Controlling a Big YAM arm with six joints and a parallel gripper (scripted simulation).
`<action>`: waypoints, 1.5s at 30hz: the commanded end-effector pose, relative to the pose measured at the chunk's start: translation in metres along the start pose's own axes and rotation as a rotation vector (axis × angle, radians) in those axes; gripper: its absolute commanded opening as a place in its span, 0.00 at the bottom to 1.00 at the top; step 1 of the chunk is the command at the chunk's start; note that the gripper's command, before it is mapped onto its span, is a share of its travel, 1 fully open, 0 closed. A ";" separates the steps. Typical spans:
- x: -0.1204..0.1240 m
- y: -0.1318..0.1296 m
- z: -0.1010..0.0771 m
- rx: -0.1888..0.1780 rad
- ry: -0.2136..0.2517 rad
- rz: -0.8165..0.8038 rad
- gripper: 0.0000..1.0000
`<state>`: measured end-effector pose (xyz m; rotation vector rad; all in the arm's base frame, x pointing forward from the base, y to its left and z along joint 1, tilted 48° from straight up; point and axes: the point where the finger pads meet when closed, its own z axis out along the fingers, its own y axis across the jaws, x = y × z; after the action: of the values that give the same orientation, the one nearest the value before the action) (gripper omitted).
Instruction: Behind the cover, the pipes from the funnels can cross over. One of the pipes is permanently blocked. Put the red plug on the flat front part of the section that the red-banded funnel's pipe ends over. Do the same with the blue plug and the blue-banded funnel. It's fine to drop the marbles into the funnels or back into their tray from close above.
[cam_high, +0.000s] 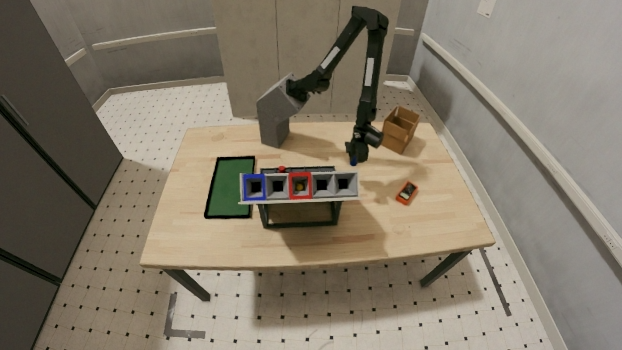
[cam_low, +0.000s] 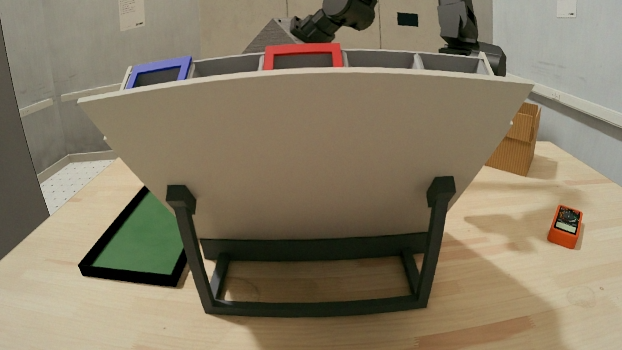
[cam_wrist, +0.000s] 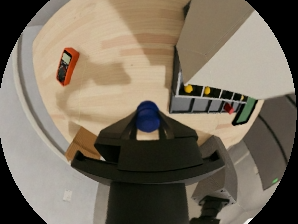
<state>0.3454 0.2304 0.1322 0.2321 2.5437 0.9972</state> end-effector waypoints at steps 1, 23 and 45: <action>-0.014 0.007 -0.002 -0.006 -0.014 -0.008 0.00; 0.001 -0.091 -0.004 -0.009 -0.012 -0.004 0.00; 0.030 -0.264 -0.010 -0.003 -0.010 0.020 0.00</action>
<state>0.3150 0.0557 -0.0338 0.3587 2.5466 1.0306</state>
